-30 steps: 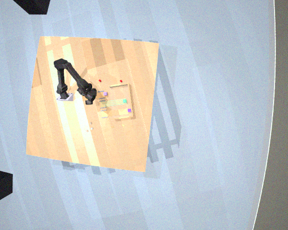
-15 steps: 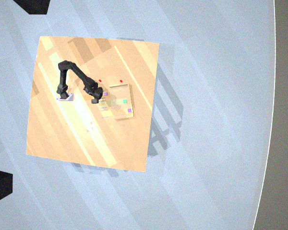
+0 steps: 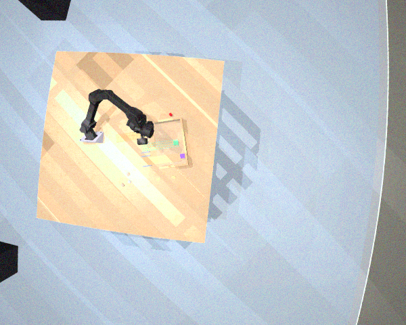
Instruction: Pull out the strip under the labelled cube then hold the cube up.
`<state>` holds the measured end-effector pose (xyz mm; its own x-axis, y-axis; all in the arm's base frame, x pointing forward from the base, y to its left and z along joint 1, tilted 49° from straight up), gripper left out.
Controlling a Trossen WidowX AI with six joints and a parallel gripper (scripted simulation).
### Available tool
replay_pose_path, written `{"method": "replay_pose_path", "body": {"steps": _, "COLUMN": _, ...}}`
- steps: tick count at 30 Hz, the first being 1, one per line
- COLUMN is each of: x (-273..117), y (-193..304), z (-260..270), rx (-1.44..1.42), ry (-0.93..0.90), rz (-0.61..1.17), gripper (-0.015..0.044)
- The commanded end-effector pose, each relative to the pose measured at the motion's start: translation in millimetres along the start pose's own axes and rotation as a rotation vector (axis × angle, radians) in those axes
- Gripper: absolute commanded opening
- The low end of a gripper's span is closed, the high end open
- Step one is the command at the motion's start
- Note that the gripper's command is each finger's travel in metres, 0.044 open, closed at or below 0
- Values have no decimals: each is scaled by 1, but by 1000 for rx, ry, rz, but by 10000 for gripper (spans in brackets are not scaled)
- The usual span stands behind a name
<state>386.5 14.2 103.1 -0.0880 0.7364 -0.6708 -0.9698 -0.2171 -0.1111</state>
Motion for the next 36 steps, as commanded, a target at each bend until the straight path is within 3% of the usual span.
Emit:
{"method": "replay_pose_path", "body": {"steps": 1, "x": -2, "y": -6, "z": 1, "rx": 7, "ry": -4, "rz": -5, "gripper": 414}}
{"method": "replay_pose_path", "body": {"steps": 8, "x": 8, "y": -7, "z": 1, "rx": 7, "ry": -4, "rz": -5, "gripper": 250}}
{"method": "replay_pose_path", "body": {"steps": 36, "x": 52, "y": -7, "z": 2, "rx": 7, "ry": -7, "rz": -6, "gripper": 250}}
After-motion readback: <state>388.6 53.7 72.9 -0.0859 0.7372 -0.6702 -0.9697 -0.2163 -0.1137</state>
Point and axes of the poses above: the point midway between the two fingers, 35 mm back from their tips, its own x axis out along the fingers, its own z axis across the jaws, y = z × x, the point moved 6 cm from there along -x, back along the fingers, and after that the axes turned 1 degree about -x, right-handed, at the moved point
